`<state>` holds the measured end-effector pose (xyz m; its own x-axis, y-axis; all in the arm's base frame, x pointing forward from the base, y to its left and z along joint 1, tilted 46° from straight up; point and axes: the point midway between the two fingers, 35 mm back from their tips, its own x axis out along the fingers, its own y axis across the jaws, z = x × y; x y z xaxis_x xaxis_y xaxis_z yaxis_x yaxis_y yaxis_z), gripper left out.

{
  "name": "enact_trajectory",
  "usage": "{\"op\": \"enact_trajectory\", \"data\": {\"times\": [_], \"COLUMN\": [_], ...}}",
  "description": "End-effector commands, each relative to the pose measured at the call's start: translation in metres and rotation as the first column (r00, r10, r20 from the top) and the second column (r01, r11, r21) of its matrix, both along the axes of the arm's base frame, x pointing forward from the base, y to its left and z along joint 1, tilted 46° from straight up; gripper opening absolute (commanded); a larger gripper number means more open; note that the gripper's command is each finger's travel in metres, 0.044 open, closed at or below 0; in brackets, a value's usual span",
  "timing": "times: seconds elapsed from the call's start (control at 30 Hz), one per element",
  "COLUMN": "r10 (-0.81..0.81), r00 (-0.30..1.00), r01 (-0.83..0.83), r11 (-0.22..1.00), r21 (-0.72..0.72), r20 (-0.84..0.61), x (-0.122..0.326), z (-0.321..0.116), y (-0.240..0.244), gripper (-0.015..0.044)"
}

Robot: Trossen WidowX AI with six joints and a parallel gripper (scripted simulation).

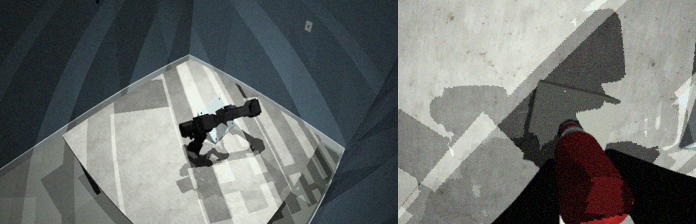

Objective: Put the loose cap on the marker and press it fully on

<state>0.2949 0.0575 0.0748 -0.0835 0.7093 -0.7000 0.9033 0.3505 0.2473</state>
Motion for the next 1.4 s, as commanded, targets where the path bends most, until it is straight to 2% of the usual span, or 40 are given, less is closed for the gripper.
{"op": "enact_trajectory", "data": {"times": [0.0, 0.63, 1.17, 1.2, 1.37], "r10": [-0.002, -0.001, 0.002, 0.002, 0.001], "r00": [1.0, 1.0, 1.0, 1.0, 1.0], "r01": [0.002, 0.001, -0.002, -0.002, -0.001], "r11": [1.0, 1.0, 1.0, 1.0, 1.0], "r21": [0.004, 0.006, 0.003, 0.003, -0.003], "r20": [-0.003, -0.003, -0.001, -0.001, 0.001], "x": [-0.001, -0.004, -0.003, -0.003, 0.003], "z": [-0.005, -0.016, -0.016, -0.016, 0.02], "y": [0.005, 0.017, 0.017, 0.017, -0.022], "gripper": [0.0, 0.0, 0.042, 0.044, 0.044]}}
